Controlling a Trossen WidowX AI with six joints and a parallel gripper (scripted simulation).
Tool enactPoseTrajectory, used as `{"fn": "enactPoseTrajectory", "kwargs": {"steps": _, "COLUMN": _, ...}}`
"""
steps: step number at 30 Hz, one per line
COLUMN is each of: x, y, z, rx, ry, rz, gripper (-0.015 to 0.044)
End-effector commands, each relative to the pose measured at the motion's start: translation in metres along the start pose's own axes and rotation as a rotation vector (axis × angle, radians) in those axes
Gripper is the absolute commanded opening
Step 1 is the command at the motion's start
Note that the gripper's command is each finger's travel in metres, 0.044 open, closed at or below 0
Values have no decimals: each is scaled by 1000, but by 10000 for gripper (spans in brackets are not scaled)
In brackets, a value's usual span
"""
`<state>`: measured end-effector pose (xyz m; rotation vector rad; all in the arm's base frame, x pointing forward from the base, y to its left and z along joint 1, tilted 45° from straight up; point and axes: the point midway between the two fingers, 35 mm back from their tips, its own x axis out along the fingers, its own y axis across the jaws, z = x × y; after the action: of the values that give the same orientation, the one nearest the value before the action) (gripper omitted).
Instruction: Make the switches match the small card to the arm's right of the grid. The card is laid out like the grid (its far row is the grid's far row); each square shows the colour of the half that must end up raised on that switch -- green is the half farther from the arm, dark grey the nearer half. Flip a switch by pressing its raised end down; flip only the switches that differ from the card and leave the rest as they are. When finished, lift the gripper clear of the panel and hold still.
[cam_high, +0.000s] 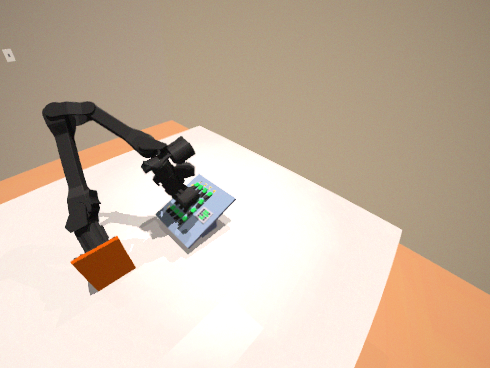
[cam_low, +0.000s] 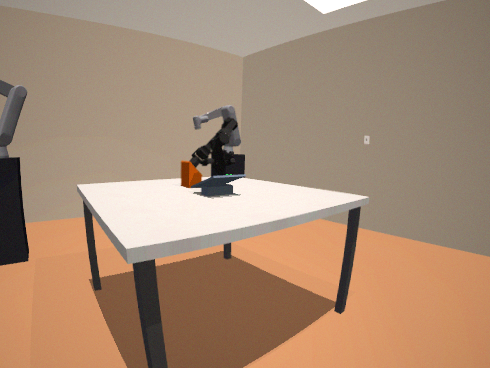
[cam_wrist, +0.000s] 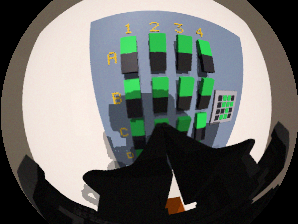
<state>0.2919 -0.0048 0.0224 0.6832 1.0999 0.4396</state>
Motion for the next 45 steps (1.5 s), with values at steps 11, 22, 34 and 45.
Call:
{"fn": "enactPoseTrajectory", "kwargs": {"steps": 11, "x": 3, "y": -1, "z": -2, "rx": 12, "ry": 6, "rz": -2, "gripper": 0}}
{"fn": "enactPoseTrajectory", "kwargs": {"steps": 22, "x": 5, "y": -1, "z": -2, "rx": 12, "ry": 6, "rz": -2, "gripper": 0}}
{"fn": "enactPoseTrajectory", "kwargs": {"steps": 34, "x": 6, "y": -1, "z": -2, "rx": 12, "ry": 6, "rz": -2, "gripper": 0}}
{"fn": "enactPoseTrajectory", "kwargs": {"steps": 45, "x": -3, "y": -1, "z": 1, "rx": 1, "ry": -2, "rz": -2, "gripper": 0}}
